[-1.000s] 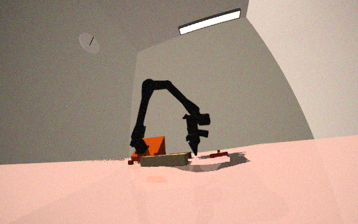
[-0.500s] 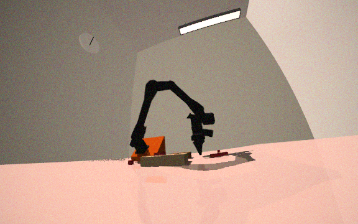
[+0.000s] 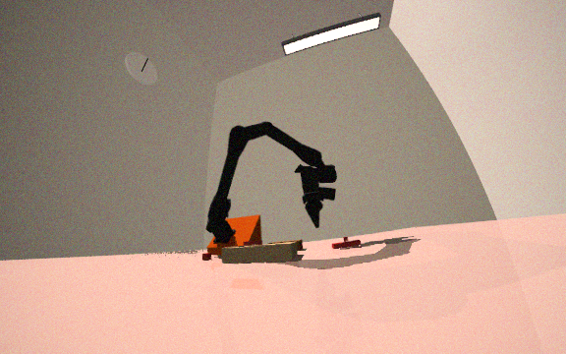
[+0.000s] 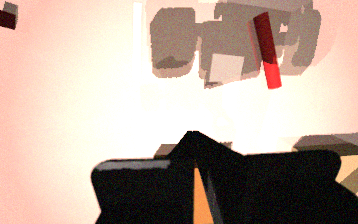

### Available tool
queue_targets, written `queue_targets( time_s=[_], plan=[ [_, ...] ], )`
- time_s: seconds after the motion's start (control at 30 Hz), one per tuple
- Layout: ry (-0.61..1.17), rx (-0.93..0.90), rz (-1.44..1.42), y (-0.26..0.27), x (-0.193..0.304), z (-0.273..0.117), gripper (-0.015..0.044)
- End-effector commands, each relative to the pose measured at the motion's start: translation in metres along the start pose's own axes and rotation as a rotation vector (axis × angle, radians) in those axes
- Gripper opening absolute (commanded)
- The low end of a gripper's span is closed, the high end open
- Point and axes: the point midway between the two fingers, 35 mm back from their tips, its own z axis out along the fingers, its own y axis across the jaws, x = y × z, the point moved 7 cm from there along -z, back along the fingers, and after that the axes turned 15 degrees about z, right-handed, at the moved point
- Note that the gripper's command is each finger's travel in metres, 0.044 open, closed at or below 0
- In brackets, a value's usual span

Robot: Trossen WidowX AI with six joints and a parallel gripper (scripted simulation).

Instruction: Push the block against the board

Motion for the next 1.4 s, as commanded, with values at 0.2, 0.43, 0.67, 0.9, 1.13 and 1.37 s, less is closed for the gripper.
queue_targets(
  time_s=[0.2, 0.43, 0.67, 0.9, 1.13, 1.37],
  plan=[
    [0.021, -0.005, -0.247, 0.011, 0.019, -0.001, 0.0000],
    [0.020, -0.011, -0.487, 0.020, 0.037, -0.003, 0.0000],
    [0.019, -0.016, -0.726, 0.029, 0.055, -0.003, 0.0000],
    [0.018, -0.019, -0.966, 0.035, 0.074, -0.004, 0.0000],
    [0.018, -0.020, -1.204, 0.041, 0.093, -0.003, 0.0000],
    [0.019, -0.019, -1.442, 0.045, 0.111, -0.002, 0.0000]
  ],
)
